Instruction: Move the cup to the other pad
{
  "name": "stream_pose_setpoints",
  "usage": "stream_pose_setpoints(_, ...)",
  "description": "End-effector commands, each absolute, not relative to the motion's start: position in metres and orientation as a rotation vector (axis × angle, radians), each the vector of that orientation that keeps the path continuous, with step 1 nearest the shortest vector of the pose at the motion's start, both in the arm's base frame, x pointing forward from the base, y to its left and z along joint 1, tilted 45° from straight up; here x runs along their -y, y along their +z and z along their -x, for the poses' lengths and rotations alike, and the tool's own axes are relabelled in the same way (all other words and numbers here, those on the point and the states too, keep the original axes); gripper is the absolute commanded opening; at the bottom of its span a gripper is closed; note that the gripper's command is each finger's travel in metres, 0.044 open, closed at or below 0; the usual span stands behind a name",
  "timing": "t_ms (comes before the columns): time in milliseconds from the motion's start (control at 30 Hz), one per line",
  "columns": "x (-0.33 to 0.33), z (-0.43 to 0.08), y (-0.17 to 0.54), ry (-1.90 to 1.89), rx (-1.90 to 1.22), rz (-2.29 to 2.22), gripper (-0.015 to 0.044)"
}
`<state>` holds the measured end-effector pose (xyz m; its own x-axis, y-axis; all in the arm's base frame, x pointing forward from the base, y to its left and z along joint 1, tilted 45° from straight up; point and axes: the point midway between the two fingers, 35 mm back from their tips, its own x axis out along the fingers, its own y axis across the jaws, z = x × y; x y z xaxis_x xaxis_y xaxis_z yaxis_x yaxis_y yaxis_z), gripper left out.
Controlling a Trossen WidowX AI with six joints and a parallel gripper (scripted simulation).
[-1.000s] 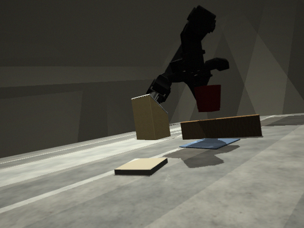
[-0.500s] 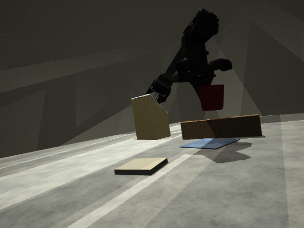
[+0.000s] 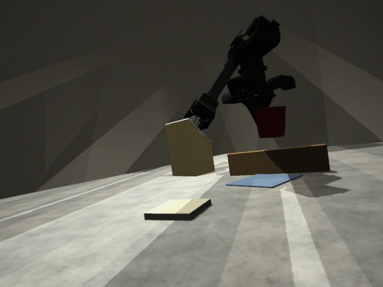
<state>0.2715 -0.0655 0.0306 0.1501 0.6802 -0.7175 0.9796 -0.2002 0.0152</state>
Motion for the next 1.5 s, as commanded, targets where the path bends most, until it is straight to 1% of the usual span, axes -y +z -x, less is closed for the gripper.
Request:
stream_pose_setpoints(0, 0.058, -0.269, 0.036, -0.809, -1.583, -1.951, 0.0)
stream_pose_setpoints(1200, 0.006, -0.256, 0.084, -0.808, -1.587, -1.954, 0.0)
stream_pose_setpoints(1467, 0.001, -0.258, 0.079, -0.808, -1.587, -1.954, 0.0)
